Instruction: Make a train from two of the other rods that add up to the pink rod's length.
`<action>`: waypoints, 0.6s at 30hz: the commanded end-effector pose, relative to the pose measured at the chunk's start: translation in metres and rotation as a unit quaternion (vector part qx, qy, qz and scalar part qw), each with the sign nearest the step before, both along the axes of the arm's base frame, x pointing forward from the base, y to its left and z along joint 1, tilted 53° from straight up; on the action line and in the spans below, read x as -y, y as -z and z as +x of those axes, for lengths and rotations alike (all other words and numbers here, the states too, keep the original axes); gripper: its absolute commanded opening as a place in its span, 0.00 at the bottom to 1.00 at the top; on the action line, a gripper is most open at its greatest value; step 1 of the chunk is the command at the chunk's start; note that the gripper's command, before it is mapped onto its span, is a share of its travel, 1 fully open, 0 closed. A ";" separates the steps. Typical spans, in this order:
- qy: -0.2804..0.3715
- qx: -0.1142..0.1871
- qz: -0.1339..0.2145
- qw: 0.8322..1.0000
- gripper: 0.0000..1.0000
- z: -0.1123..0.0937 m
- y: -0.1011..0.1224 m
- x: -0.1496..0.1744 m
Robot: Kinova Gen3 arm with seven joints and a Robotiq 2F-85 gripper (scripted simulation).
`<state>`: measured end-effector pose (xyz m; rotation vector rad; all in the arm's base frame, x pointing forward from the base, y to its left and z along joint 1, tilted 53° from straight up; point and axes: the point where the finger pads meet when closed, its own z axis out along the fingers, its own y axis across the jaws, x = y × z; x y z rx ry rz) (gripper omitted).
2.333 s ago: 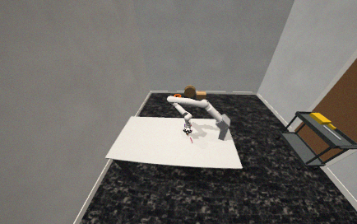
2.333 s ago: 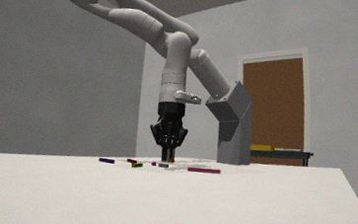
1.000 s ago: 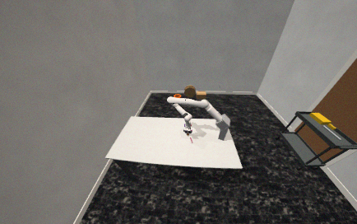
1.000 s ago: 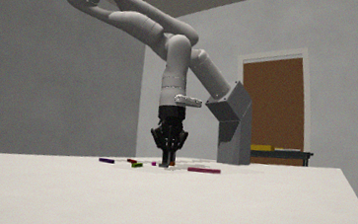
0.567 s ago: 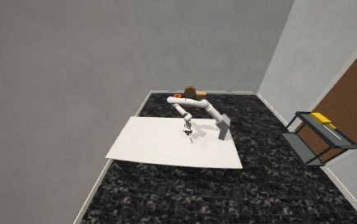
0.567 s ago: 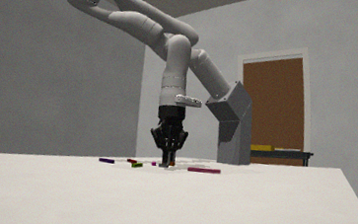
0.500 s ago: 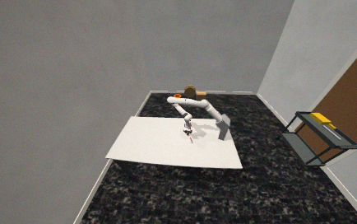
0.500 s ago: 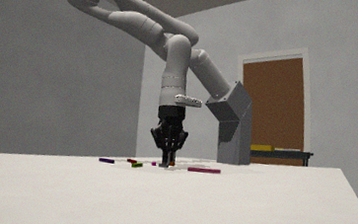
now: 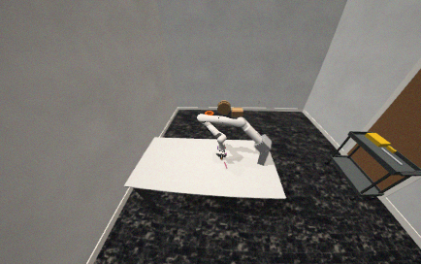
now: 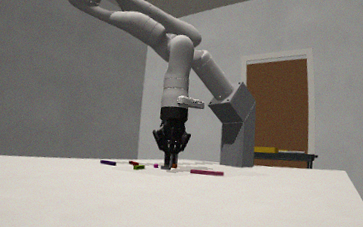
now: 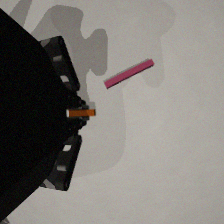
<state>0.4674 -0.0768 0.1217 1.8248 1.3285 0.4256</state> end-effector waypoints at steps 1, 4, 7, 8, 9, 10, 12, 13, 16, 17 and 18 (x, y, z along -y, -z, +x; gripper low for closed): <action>0.000 0.000 0.000 1.000 0.05 0.000 0.000 0.000; 0.000 0.000 0.000 1.000 0.05 0.000 0.000 0.000; 0.000 0.000 0.000 1.000 0.05 0.000 0.000 0.000; 0.000 0.000 0.000 1.000 0.05 0.000 0.000 0.000; 0.000 0.000 0.000 1.000 0.05 0.000 0.000 0.000; 0.000 0.000 0.000 1.000 0.05 0.000 0.000 0.000; 0.000 0.000 0.000 1.000 0.05 0.000 0.000 0.000; 0.000 0.000 0.000 1.000 0.05 0.001 0.000 0.000; 0.000 0.000 0.000 1.000 0.05 0.002 0.001 0.001; 0.000 0.000 0.000 1.000 0.05 0.002 0.002 0.001; 0.000 0.000 0.000 1.000 0.05 0.003 0.002 0.001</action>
